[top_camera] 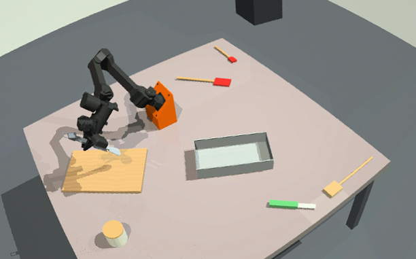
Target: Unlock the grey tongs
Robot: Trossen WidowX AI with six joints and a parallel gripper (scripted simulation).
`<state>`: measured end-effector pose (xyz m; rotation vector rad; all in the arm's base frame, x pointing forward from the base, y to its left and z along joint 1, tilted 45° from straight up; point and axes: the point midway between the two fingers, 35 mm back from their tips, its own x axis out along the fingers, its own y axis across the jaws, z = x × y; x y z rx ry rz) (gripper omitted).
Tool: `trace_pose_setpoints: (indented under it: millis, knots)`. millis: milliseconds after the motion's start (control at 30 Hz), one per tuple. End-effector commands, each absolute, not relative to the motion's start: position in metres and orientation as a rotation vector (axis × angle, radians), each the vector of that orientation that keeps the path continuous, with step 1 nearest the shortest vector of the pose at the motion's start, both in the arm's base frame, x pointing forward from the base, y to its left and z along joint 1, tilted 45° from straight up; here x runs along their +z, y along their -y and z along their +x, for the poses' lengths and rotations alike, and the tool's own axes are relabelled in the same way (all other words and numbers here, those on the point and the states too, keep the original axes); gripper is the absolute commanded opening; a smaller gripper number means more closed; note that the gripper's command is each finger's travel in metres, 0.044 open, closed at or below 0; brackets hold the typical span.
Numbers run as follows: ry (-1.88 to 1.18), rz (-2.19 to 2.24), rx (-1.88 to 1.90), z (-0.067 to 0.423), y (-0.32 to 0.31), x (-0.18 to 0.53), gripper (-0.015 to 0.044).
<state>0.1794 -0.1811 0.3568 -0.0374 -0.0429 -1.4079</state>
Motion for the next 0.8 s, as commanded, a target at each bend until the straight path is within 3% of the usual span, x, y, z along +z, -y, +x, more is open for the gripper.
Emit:
trace_pose_setpoints:
  millis: [0, 767]
  knots:
    - [0.025, -0.026, -1.385, 0.187, 0.185, 0.362, -0.015]
    - [-0.205, 0.139, -1.307, 0.199, 0.209, 0.364, -0.015]
